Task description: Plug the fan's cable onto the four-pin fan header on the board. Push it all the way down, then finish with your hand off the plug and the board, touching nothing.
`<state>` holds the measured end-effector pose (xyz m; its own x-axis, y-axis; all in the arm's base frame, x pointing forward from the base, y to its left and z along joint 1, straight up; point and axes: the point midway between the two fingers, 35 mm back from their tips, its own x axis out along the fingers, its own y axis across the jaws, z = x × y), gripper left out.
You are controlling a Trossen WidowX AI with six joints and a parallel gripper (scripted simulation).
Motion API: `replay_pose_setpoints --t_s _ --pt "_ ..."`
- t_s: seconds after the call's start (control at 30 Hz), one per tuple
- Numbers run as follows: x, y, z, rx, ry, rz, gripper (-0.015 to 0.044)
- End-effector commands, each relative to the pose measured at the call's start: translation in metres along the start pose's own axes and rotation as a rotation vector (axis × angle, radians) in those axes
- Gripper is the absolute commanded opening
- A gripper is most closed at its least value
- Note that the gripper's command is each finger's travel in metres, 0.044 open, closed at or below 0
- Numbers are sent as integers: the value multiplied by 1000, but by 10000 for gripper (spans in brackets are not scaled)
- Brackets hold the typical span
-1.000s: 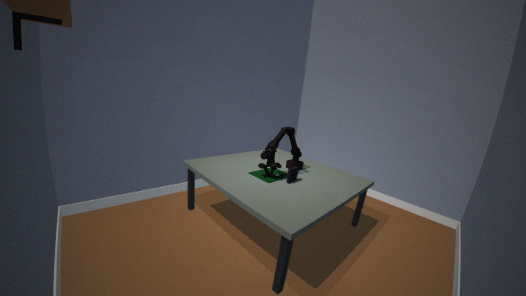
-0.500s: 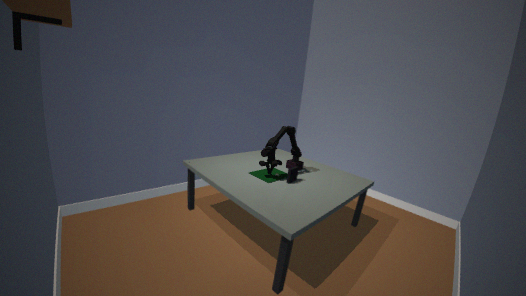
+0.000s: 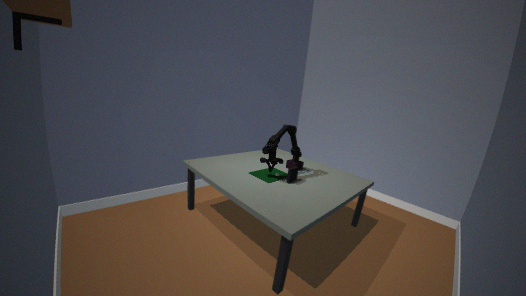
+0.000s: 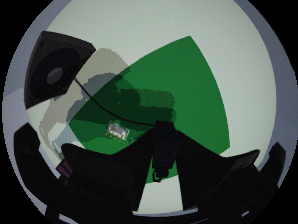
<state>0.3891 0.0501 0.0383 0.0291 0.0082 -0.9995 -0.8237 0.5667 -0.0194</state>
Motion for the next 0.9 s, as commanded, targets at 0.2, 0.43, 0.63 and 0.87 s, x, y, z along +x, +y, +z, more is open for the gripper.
replay_pose_setpoints --t_s 0.2,0.43,0.63,0.87 --pt "-6 12 -5 343 -9 -13 0" --pt "-6 21 -10 587 -10 -11 0" --pt "-5 29 -14 795 -11 -10 0" --pt "-5 38 -19 1038 -11 -8 0"
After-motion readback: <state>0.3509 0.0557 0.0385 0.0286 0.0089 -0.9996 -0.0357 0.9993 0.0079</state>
